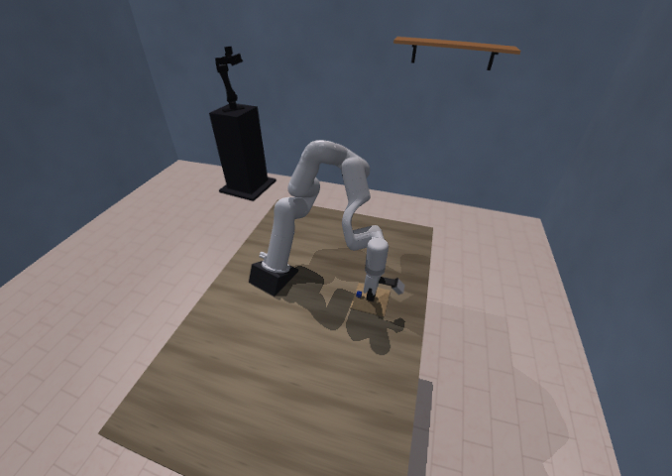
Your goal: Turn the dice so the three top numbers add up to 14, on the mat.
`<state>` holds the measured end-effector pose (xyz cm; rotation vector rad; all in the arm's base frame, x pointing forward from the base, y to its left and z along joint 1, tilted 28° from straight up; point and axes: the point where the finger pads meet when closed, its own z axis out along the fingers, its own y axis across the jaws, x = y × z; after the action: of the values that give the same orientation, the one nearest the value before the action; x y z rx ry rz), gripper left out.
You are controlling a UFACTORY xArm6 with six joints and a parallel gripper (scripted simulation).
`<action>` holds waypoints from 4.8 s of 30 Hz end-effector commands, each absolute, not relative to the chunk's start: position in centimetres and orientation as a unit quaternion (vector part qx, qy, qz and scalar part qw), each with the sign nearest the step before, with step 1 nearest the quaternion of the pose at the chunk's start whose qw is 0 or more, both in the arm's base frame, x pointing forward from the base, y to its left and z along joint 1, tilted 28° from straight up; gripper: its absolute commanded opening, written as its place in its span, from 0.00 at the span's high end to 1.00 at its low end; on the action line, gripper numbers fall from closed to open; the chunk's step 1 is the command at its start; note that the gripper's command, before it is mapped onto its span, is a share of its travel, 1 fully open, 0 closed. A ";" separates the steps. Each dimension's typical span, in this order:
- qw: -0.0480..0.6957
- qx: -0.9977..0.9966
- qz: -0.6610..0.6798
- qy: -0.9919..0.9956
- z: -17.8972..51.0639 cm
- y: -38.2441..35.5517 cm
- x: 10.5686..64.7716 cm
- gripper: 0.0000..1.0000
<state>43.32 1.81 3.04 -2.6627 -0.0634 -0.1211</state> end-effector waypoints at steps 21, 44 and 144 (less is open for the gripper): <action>0.235 -0.971 -0.046 -0.023 3.1 1.7 43.5 0.85; 0.235 -0.971 -0.046 -0.023 3.1 1.6 43.5 0.85; 0.235 -0.971 -0.046 -0.023 6.9 -0.3 43.2 0.64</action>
<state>43.28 0.88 4.52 -2.6629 -0.0637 -0.1216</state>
